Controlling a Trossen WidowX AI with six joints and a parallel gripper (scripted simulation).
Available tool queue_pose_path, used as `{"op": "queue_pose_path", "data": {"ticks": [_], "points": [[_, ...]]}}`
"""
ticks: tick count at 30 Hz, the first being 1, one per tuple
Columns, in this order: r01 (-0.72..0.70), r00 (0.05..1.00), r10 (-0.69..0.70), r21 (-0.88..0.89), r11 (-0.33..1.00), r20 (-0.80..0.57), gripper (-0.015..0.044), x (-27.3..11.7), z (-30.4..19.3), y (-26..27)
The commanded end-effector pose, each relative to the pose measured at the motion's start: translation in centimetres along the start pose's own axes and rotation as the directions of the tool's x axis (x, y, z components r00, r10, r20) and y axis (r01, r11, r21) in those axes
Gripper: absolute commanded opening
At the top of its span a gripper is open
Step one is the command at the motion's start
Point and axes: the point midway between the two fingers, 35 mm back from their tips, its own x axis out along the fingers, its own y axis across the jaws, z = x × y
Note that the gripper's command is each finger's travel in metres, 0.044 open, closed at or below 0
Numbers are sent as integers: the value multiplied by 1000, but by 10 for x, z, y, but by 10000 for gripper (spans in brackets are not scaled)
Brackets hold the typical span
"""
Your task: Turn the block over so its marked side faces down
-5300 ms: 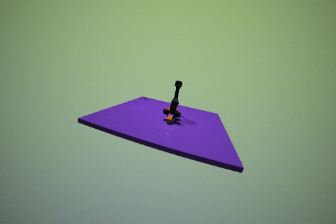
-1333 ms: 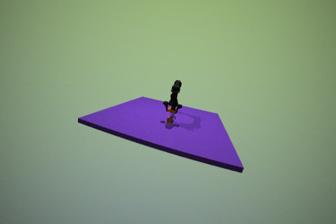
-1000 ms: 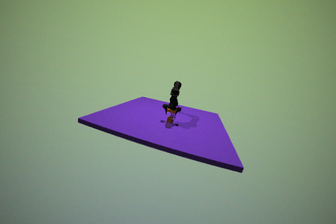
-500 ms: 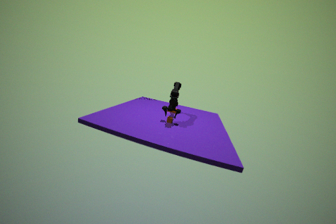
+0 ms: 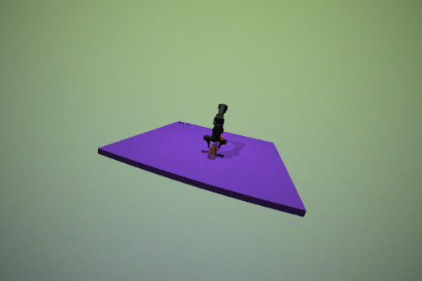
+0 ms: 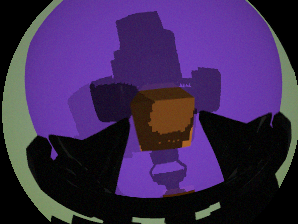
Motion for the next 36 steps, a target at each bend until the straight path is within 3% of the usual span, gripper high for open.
{"op": "queue_pose_path", "data": {"ticks": [1, 2, 22, 27, 36], "points": [[-5, 1000, 5, -2, 1000, -3, 282, 2, 0, 1], [-5, 1000, 5, -2, 1000, -3, 256, 2, 0, 1], [-5, 1000, 5, -2, 1000, -3, 123, 2, 0, 1], [-5, 1000, 5, -1, 1000, -3, 0, -19, 0, 1], [-4, 1000, 4, -2, 1000, 19, 0, -27, 1, 1]]}}
